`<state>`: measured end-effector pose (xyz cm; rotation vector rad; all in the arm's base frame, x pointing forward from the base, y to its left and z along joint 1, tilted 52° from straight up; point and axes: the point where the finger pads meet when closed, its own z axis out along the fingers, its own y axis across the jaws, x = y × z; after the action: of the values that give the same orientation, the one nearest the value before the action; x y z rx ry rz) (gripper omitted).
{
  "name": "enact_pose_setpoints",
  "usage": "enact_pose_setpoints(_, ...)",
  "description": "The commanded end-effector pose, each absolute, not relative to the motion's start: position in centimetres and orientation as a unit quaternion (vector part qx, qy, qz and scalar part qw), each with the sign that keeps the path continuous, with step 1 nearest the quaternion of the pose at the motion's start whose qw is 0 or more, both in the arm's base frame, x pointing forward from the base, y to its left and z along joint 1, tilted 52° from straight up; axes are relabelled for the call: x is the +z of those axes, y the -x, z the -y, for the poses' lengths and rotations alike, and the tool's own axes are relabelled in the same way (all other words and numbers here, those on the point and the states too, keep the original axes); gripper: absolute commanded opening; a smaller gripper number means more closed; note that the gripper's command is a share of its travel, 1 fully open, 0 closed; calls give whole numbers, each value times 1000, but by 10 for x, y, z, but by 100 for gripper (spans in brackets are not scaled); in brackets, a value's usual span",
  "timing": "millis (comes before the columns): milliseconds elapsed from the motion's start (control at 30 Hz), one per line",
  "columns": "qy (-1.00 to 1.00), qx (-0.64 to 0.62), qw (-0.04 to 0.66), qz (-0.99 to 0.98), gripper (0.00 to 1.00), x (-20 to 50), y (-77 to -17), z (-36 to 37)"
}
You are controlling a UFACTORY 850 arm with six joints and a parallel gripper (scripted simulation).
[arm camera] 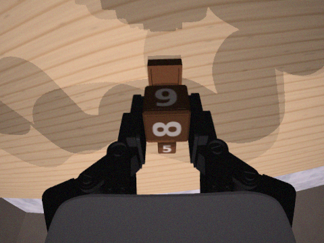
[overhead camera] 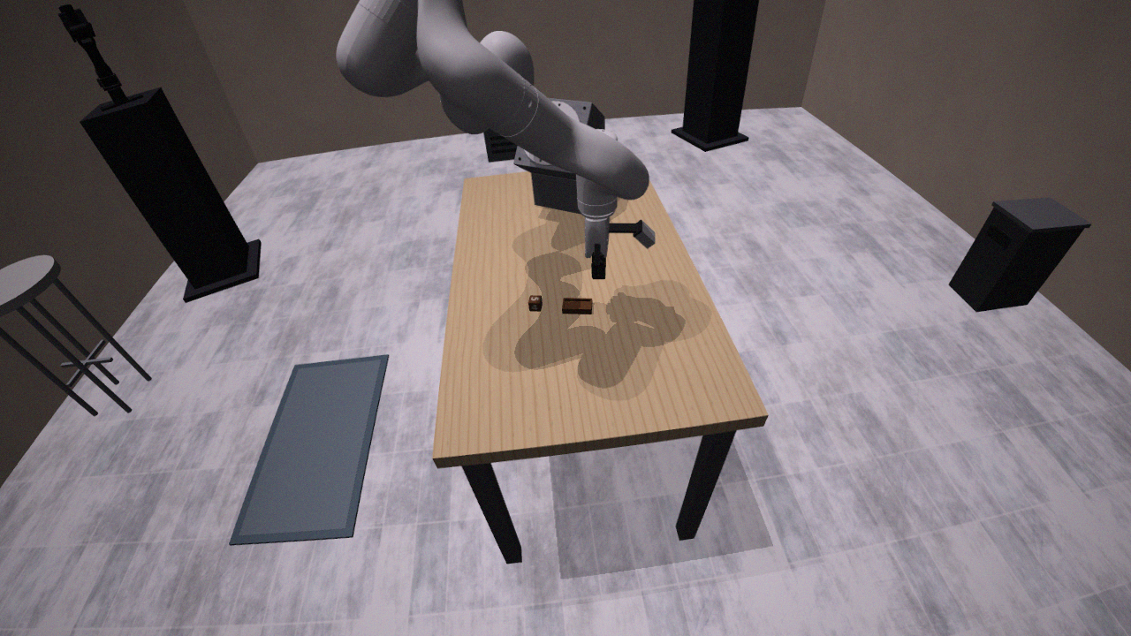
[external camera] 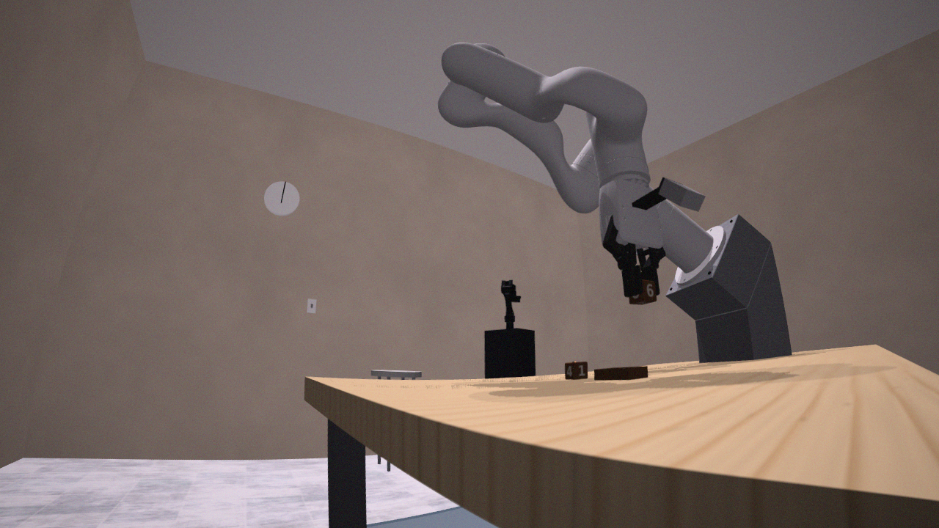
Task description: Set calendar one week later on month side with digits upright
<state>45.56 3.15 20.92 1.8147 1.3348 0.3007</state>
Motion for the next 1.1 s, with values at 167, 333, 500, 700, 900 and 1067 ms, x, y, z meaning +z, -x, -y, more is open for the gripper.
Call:
enact_pose_setpoints(167, -725, 118, 423, -531, 27, 190, -480, -72)
enact_pose_setpoints(333, -725, 118, 423, -531, 27, 190, -480, -72)
enact_pose_setpoints(500, -725, 118, 423, -531, 27, 190, -480, -72)
enact_pose_setpoints(700, -725, 118, 423, -531, 27, 188, -482, -71)
enact_pose_setpoints(900, -725, 118, 423, -531, 27, 179, -491, -63)
enact_pose_setpoints(1067, -725, 118, 423, -531, 27, 166, -505, -53)
